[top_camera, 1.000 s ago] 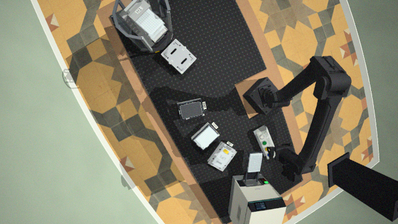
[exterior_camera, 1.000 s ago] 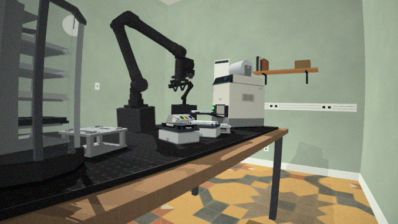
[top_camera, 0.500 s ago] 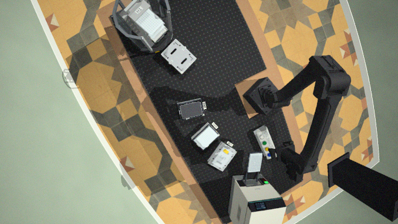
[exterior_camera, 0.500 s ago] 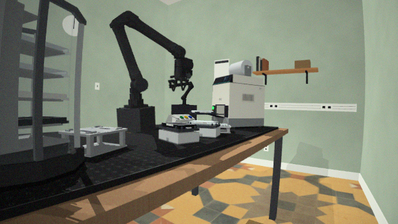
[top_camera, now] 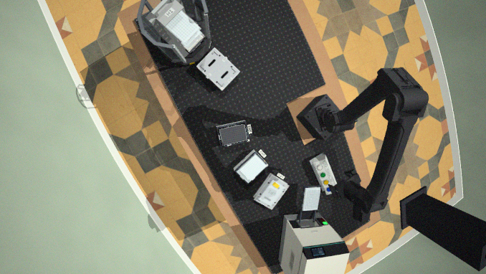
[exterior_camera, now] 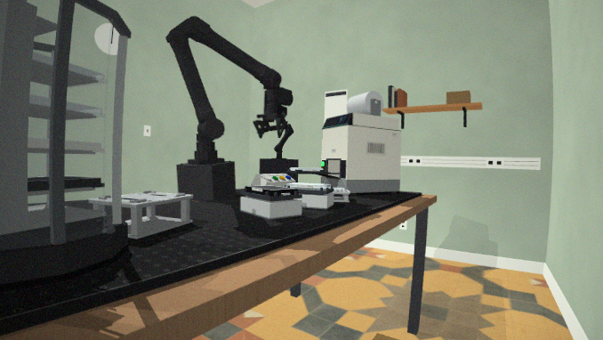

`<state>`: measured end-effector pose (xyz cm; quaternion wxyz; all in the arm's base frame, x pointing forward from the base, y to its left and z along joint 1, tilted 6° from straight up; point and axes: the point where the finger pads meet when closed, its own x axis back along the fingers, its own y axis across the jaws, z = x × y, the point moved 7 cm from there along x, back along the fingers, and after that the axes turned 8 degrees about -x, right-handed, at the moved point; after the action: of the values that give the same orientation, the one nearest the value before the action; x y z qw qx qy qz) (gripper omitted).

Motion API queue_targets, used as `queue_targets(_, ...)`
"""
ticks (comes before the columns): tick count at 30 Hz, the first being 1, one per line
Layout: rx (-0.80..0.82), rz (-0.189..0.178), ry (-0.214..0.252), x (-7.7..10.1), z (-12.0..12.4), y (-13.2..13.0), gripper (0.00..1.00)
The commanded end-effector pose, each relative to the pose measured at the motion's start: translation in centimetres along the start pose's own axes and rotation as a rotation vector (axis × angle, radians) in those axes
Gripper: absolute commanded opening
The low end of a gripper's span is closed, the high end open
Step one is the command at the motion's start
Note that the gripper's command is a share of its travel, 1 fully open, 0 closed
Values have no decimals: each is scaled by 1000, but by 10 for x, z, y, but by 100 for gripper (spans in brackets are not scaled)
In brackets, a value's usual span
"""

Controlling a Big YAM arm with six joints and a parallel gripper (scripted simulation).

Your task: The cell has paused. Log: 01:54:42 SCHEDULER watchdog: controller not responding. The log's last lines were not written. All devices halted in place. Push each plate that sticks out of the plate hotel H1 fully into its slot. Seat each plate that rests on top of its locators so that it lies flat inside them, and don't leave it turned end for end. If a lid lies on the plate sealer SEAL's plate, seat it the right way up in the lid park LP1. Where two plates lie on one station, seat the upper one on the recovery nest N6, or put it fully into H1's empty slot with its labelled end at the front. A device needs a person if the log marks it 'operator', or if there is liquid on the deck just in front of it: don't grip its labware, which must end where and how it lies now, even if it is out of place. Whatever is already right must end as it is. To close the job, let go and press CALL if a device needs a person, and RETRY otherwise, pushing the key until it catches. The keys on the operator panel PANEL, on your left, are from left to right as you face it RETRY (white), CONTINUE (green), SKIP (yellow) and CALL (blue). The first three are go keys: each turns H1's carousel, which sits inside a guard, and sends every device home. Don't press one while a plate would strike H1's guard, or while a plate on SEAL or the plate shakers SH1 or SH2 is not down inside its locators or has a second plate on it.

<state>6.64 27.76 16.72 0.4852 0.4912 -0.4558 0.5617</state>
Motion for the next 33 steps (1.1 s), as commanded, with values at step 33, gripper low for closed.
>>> queue_targets(33, 779, 4, -10, 5, 2, -1, 100)
